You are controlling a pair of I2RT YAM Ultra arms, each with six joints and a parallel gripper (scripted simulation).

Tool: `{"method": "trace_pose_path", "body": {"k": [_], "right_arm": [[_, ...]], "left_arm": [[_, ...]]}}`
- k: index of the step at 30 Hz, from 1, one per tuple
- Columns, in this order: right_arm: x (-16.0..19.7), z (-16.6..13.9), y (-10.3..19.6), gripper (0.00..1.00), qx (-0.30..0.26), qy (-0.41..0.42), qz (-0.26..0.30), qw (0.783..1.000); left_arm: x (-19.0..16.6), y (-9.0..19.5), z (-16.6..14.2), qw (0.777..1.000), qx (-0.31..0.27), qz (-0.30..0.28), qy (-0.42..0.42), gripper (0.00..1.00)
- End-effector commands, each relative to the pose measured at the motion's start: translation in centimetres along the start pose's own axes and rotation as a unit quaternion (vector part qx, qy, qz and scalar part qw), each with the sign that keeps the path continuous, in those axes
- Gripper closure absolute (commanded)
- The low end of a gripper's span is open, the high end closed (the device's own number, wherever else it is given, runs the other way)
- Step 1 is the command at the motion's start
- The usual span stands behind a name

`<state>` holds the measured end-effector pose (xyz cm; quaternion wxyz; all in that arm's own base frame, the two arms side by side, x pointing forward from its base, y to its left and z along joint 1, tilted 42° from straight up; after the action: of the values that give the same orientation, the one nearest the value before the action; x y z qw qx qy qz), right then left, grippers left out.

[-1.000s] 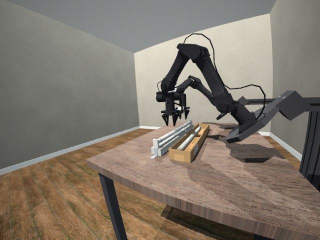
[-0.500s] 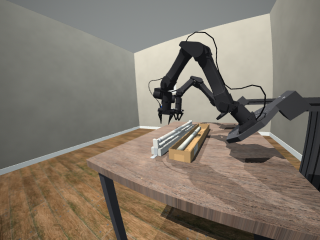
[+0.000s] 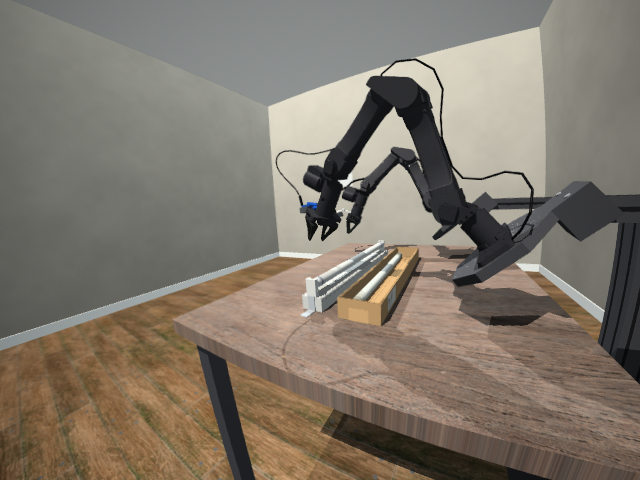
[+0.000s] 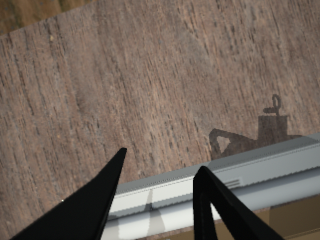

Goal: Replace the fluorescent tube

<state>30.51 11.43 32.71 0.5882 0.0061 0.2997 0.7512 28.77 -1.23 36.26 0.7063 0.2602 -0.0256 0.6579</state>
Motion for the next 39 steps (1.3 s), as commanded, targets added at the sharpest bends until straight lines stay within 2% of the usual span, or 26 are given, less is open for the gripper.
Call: {"method": "trace_pose_path", "body": {"k": [1,7,9,12,17,18,20,26,28,30,31,32,34,36,37,39], "right_arm": [[-3.1,1.9,2.1,0.51,-0.114,-0.087,-0.008,0.990],[-8.4,1.9,5.3,0.51,-0.202,-0.159,-0.056,0.965],[-8.4,1.9,5.3,0.51,-0.202,-0.159,-0.056,0.965],[-10.2,1.4,6.5,0.51,-0.227,-0.179,-0.073,0.954],[-12.0,1.8,8.7,0.51,-0.258,-0.186,-0.106,0.942],[-11.8,1.5,8.2,0.51,-0.246,-0.184,-0.103,0.946],[-12.7,2.9,10.0,0.51,-0.272,-0.179,-0.127,0.937],[-12.8,2.8,9.6,0.51,-0.268,-0.180,-0.128,0.938],[-13.0,2.4,8.3,0.51,-0.250,-0.182,-0.127,0.942],[-12.5,2.9,9.5,0.51,-0.267,-0.179,-0.122,0.939],[-12.8,2.6,8.5,0.51,-0.253,-0.182,-0.127,0.942],[-12.7,2.7,9.1,0.51,-0.259,-0.181,-0.129,0.940],[-13.1,2.2,8.2,0.51,-0.244,-0.183,-0.136,0.943],[-12.9,2.4,9.3,0.51,-0.257,-0.180,-0.135,0.940],[-13.0,2.1,9.0,0.51,-0.241,-0.181,-0.138,0.943],[-12.6,2.4,9.0,0.51,-0.248,-0.178,-0.127,0.944]], "left_arm": [[1.0,1.3,2.1,0.990,-0.095,0.027,0.103,0.51],[2.2,2.3,3.1,0.965,-0.161,0.032,0.203,0.51],[2.2,2.3,3.1,0.965,-0.161,0.032,0.203,0.51],[2.7,2.6,3.3,0.952,-0.184,0.032,0.242,0.51],[3.6,3.8,4.6,0.944,-0.214,0.034,0.248,0.51],[3.7,3.9,4.8,0.946,-0.214,0.038,0.242,0.51],[4.0,4.1,4.9,0.950,-0.213,0.051,0.223,0.51],[3.9,4.0,5.0,0.951,-0.213,0.044,0.221,0.51],[3.1,2.9,4.9,0.954,-0.201,0.028,0.220,0.51],[3.3,2.9,4.8,0.954,-0.200,0.032,0.220,0.51],[3.5,2.4,4.6,0.955,-0.193,0.036,0.221,0.51],[3.5,3.1,4.6,0.954,-0.200,0.037,0.221,0.51],[3.9,4.2,5.0,0.952,-0.210,0.042,0.220,0.51],[3.6,4.1,4.9,0.952,-0.210,0.036,0.220,0.51],[3.6,3.8,4.7,0.954,-0.199,0.036,0.220,0.51],[3.7,3.8,4.8,0.953,-0.203,0.037,0.220,0.51]]}}
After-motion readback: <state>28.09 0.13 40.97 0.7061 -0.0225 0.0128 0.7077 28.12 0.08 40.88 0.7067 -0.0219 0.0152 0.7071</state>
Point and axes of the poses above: on each arm, the point where the finger pads meet when closed, its own y axis back along the fingers, its own x axis across the jaws, z = x × y, the point moved 10 cm from there along y, back along the fingers, and after that the axes turned 3 degrees about y, right-handed, at the moved point
